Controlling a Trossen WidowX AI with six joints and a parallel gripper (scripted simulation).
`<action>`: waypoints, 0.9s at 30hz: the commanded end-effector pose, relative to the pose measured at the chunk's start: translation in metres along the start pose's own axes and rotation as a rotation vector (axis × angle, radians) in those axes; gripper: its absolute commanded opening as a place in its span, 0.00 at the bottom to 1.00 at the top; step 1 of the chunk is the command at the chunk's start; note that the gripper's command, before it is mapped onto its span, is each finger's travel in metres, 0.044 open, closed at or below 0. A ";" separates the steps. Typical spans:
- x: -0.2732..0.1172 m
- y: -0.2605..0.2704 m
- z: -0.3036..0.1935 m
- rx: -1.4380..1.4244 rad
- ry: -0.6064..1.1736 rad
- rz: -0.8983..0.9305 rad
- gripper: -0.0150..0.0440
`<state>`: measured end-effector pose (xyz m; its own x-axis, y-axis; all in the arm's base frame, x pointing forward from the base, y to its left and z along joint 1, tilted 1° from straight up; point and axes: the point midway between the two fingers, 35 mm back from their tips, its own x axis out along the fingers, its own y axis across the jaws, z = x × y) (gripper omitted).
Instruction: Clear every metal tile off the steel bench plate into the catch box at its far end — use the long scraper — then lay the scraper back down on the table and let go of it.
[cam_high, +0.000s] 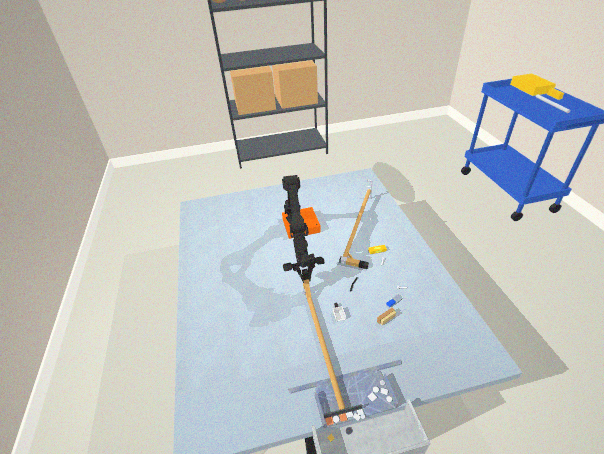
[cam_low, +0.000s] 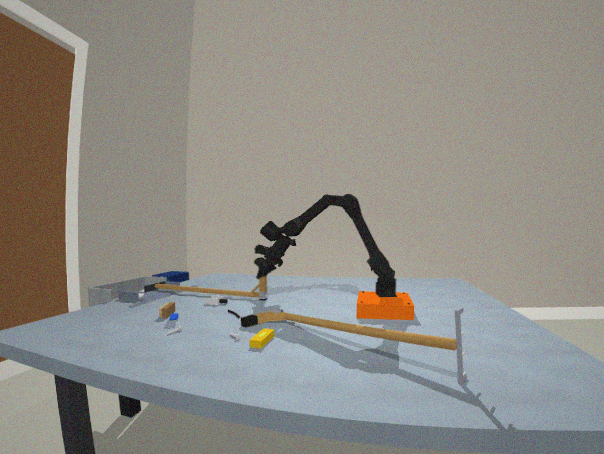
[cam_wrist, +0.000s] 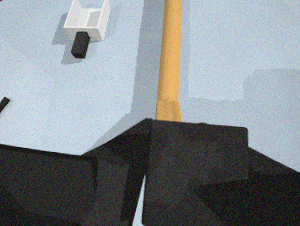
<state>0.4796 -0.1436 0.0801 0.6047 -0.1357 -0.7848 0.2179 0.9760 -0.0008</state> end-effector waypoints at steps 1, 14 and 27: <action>0.002 0.000 0.011 0.004 -0.017 -0.004 0.25; 0.015 0.001 0.025 0.004 -0.018 -0.004 0.25; 0.013 0.001 0.018 0.000 -0.004 0.000 0.25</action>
<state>0.5016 -0.1474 0.0803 0.6078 -0.1367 -0.7822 0.2183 0.9759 -0.0009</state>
